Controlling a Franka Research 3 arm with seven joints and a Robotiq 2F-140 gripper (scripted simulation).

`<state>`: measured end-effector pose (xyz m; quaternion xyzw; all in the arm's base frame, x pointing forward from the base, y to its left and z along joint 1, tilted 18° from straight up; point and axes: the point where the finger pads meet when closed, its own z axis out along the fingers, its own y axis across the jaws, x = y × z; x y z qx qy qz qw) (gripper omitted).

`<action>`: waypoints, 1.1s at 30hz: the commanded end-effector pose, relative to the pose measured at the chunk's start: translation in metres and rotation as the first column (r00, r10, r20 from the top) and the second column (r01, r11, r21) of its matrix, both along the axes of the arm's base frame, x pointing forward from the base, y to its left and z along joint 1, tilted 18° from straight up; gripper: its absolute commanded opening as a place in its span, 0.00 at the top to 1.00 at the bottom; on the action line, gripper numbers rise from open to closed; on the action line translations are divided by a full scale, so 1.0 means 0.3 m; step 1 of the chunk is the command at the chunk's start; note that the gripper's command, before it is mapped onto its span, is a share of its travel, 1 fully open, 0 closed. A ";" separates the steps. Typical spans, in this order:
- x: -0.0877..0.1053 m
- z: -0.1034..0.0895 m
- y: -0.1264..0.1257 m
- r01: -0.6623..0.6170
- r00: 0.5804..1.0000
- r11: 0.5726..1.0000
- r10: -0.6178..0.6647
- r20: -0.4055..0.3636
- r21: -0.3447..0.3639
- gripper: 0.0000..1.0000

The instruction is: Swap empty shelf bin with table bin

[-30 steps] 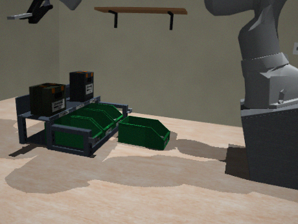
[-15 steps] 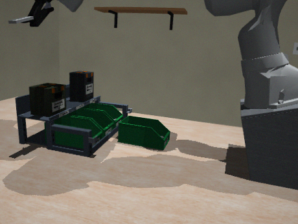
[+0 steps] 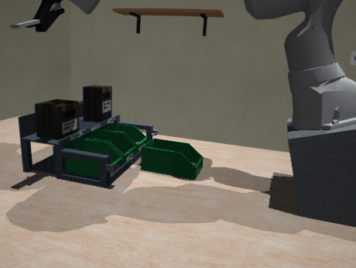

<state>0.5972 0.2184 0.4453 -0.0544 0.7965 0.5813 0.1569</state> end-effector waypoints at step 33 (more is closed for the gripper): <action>-0.010 -0.096 -0.004 0.019 1.000 0.998 -0.020 -0.006 -0.057 0.00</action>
